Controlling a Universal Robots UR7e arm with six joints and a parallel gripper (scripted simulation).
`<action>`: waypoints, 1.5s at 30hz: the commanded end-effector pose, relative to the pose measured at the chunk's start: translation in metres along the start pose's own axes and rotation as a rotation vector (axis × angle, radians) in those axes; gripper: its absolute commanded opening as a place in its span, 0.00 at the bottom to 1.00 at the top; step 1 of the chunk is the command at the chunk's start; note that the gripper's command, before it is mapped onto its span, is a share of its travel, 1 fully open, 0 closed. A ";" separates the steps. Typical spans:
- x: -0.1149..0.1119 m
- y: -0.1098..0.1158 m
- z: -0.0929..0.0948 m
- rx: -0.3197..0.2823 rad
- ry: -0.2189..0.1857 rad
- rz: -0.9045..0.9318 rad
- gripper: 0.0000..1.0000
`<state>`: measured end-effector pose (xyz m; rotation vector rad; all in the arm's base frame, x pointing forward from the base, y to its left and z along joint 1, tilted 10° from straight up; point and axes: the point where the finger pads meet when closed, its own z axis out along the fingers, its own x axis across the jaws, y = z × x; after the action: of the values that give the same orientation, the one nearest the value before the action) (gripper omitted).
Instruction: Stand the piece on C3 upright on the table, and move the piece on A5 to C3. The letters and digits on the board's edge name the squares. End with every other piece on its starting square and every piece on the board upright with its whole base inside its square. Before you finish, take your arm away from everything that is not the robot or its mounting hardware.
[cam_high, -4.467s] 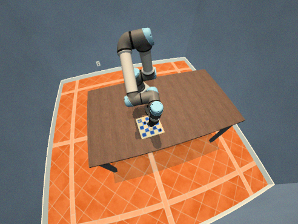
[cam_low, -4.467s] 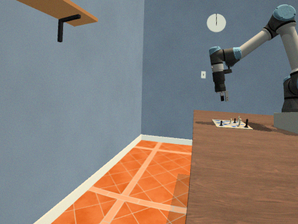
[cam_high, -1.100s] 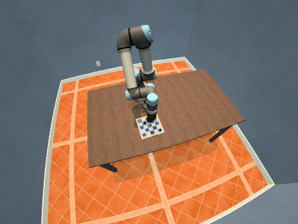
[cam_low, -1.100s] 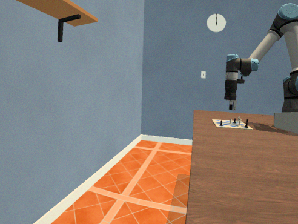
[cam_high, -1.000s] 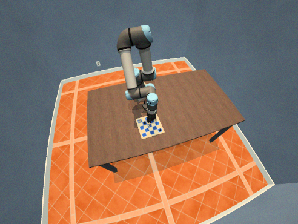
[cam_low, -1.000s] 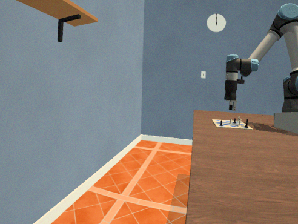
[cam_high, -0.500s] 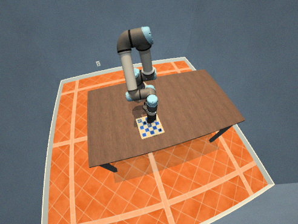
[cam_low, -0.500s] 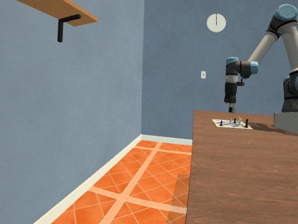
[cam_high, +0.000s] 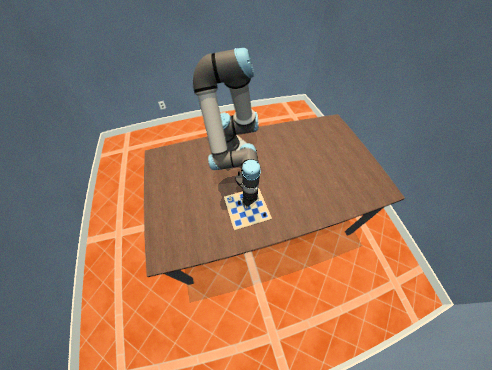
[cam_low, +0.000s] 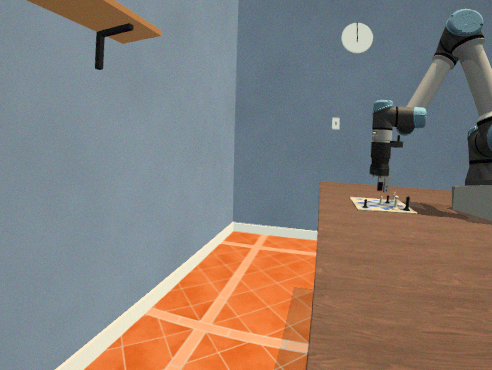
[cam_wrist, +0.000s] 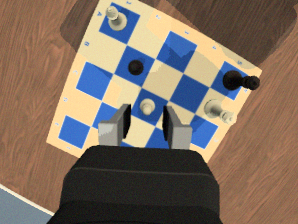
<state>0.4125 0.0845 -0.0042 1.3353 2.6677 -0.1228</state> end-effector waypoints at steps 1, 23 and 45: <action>0.000 0.001 0.003 -0.002 -0.001 0.000 0.68; 0.000 0.001 0.011 -0.002 -0.001 0.000 0.68; 0.000 0.001 0.011 -0.002 -0.001 0.000 0.68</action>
<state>0.4140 0.0829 -0.0154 1.3348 2.6669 -0.1222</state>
